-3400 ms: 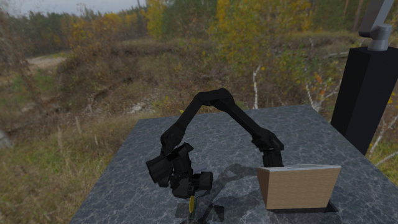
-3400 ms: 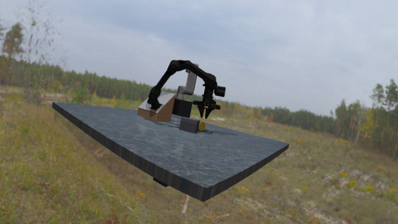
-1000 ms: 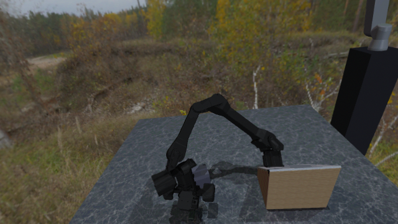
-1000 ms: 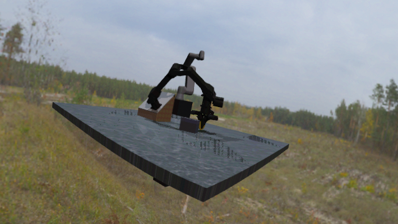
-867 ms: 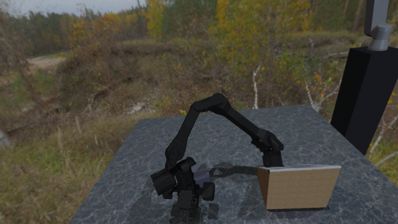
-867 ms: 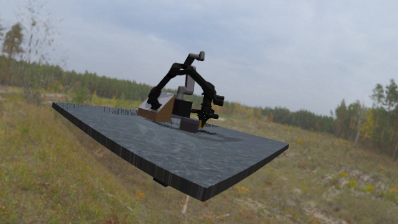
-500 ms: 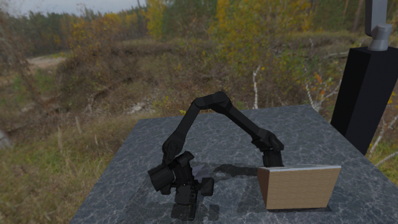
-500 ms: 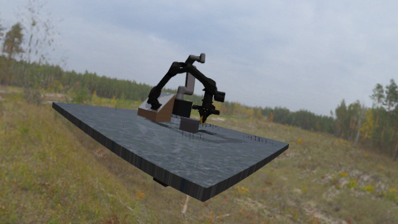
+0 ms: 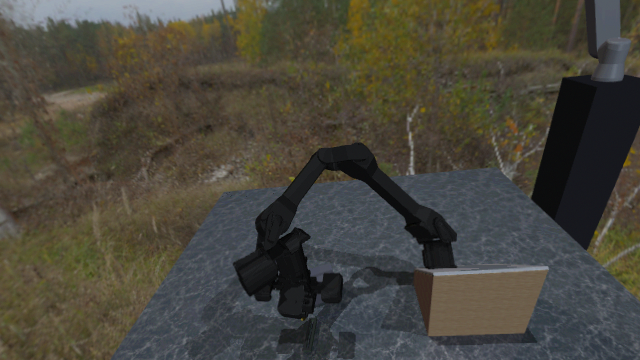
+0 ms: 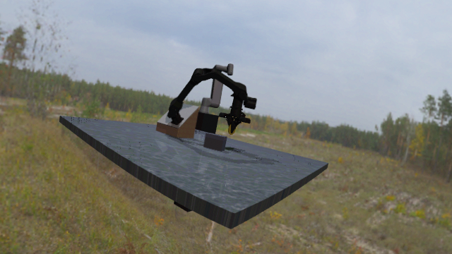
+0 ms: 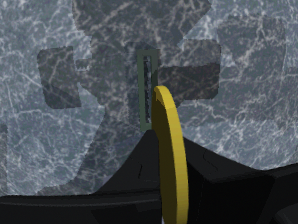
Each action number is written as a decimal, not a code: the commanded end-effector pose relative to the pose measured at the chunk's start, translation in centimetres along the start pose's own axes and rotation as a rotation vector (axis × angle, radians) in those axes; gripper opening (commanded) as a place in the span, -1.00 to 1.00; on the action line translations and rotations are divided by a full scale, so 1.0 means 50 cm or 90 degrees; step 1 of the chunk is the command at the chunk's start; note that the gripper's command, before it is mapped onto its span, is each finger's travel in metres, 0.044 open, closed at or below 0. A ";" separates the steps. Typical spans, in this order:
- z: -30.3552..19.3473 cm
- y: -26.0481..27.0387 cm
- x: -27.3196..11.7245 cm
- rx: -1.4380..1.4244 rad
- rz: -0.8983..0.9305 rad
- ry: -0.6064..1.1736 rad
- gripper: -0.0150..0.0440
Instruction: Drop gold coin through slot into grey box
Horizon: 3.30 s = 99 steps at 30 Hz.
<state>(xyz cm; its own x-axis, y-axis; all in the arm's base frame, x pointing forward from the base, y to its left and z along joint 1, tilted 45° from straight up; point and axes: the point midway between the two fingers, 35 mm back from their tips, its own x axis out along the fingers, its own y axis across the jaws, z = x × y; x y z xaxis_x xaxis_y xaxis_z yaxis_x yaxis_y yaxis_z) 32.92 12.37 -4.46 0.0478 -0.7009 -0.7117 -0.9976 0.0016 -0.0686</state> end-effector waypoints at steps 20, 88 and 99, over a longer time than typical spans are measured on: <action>0.003 -0.001 -0.025 0.324 -0.005 -0.013 -0.49; -0.208 -0.002 -0.024 0.748 -0.002 -0.011 -0.49; -0.235 0.003 -0.019 0.747 0.000 -0.008 -0.49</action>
<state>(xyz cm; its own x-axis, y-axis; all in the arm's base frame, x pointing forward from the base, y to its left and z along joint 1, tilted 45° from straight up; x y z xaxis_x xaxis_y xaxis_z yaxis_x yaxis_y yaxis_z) 32.15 4.70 4.25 0.0493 -0.6940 -0.7183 -0.3399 0.6646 -0.6654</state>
